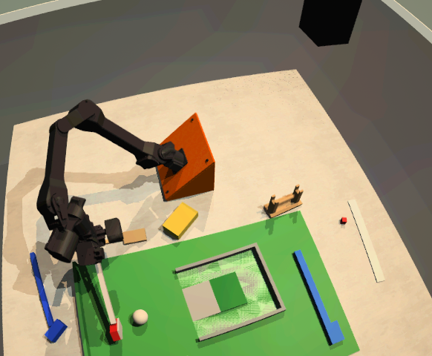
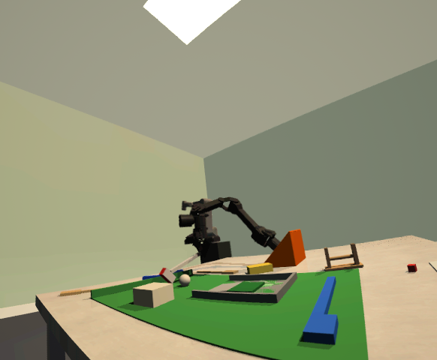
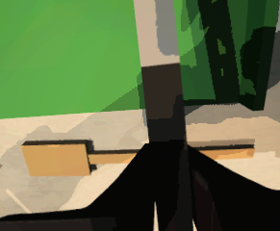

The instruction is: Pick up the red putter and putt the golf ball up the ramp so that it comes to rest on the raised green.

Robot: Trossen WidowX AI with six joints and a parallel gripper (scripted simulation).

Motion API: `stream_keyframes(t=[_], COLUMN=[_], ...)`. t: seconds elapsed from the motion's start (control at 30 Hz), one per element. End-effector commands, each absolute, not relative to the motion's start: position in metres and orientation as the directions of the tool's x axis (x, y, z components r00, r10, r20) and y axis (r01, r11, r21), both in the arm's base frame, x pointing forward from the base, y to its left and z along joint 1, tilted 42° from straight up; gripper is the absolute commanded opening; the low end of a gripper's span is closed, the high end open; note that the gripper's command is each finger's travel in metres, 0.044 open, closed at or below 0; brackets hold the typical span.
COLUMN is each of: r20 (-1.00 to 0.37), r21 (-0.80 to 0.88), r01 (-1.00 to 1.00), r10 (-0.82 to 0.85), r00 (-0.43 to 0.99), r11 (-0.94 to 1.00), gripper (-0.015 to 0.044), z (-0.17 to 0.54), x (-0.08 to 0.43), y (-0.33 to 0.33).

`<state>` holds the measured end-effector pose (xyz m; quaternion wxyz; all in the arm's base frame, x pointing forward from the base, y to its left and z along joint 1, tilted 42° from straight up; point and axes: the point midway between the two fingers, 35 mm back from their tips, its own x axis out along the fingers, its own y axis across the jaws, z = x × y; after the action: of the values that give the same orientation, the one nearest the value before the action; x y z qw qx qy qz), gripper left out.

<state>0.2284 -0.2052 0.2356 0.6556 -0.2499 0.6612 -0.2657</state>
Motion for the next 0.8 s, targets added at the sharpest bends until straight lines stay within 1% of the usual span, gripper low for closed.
stream_keyframes(t=[0.0,0.4,0.77], r20=[-0.737,-0.734,-0.736], r21=[-0.675,-0.679,-0.677], r01=[0.017,0.018,0.017], r10=[-0.675,-0.679,-0.677], r00=[-0.007,-0.016,-0.007], r11=[0.737,0.734,0.736], gripper=[0.0000,0.0000,0.0000], z=[0.230,0.233,0.250], x=[0.228,0.228,0.228], y=[-0.209,-0.209,-0.231])
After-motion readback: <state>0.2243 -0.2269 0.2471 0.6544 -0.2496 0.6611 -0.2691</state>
